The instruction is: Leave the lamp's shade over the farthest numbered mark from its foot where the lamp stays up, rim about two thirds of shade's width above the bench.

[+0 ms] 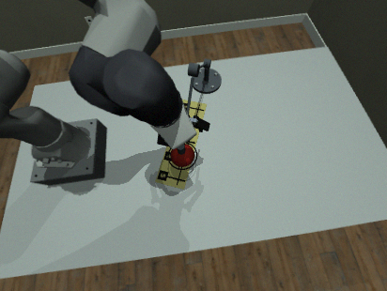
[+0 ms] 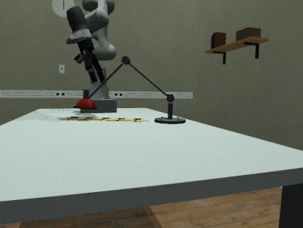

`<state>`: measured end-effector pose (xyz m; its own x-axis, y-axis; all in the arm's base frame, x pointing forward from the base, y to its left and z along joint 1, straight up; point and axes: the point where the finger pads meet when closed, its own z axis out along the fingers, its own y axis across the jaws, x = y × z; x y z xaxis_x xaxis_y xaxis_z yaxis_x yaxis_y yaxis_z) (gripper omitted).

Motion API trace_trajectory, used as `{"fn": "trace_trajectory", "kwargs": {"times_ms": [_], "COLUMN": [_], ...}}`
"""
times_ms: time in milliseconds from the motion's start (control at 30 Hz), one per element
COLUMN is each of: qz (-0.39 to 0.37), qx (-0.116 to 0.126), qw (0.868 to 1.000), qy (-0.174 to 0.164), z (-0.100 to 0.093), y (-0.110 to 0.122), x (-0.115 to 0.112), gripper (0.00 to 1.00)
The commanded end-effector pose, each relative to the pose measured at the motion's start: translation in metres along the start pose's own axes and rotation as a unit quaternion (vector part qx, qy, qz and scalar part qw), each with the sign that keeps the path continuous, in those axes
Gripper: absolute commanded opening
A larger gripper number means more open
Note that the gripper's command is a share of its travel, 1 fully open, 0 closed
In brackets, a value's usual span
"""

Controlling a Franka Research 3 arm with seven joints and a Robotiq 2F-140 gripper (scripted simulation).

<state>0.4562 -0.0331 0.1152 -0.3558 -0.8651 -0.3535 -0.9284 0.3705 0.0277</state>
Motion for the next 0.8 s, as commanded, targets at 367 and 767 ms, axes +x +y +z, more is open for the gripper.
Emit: {"fn": "trace_trajectory", "kwargs": {"times_ms": [367, 767], "qz": [0.007, 0.006], "qx": [0.003, 0.017], "qw": [1.0, 1.0], "qy": [0.002, 0.002], "z": [0.027, 0.03], "y": [-0.002, -0.013], "x": [0.001, 0.0], "gripper": [1.0, 1.0]}}
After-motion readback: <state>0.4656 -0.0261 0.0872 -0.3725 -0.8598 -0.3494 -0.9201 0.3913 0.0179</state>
